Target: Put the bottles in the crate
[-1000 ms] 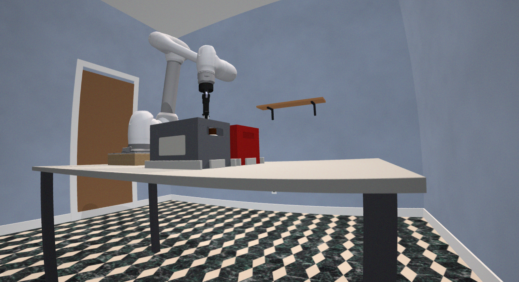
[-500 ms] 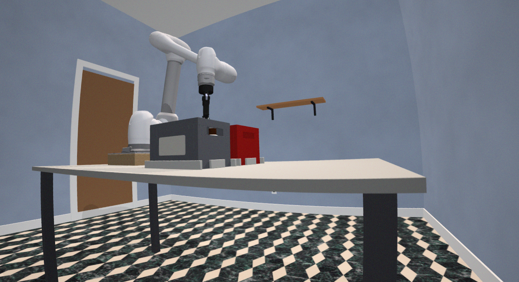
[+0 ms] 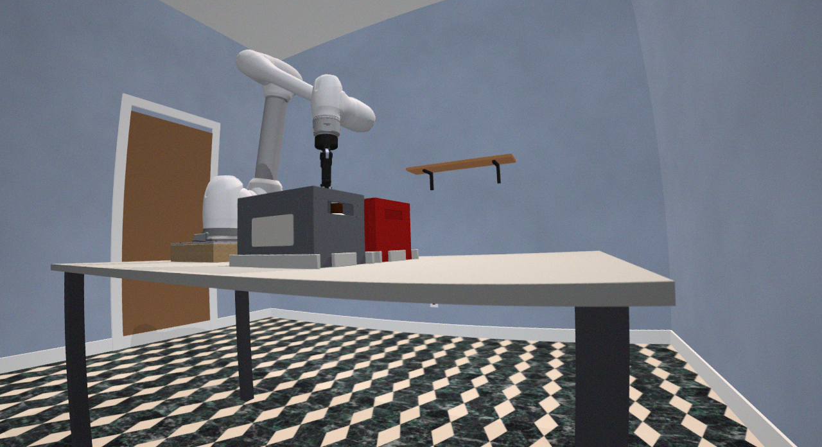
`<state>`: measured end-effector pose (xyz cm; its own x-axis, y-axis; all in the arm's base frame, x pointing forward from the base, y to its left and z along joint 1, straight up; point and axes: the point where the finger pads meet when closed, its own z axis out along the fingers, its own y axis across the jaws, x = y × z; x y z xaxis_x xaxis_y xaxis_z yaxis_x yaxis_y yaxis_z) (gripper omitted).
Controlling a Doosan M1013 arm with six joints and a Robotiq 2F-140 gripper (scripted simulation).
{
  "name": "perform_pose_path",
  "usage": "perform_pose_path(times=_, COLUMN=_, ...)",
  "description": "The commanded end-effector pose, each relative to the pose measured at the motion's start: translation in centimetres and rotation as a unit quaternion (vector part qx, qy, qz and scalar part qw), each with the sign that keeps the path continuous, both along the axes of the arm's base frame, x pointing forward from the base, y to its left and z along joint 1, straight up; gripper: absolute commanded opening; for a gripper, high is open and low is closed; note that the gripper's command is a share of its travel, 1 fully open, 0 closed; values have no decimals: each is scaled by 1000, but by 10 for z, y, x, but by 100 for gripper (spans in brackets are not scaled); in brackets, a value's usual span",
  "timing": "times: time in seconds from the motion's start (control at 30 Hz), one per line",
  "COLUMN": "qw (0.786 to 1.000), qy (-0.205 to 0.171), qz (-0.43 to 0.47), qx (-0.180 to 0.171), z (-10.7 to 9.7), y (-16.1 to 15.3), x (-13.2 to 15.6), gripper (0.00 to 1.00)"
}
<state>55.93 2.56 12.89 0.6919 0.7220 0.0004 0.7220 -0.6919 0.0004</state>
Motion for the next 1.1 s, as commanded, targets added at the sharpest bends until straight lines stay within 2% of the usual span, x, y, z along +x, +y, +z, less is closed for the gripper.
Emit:
perform_pose_path(times=0.0, qw=1000, qy=0, qz=0, qx=0, z=0, y=0, x=0, gripper=0)
perform_pose_path(times=1.07, qw=1000, qy=0, qz=0, qx=0, z=-6, y=0, x=0, gripper=0)
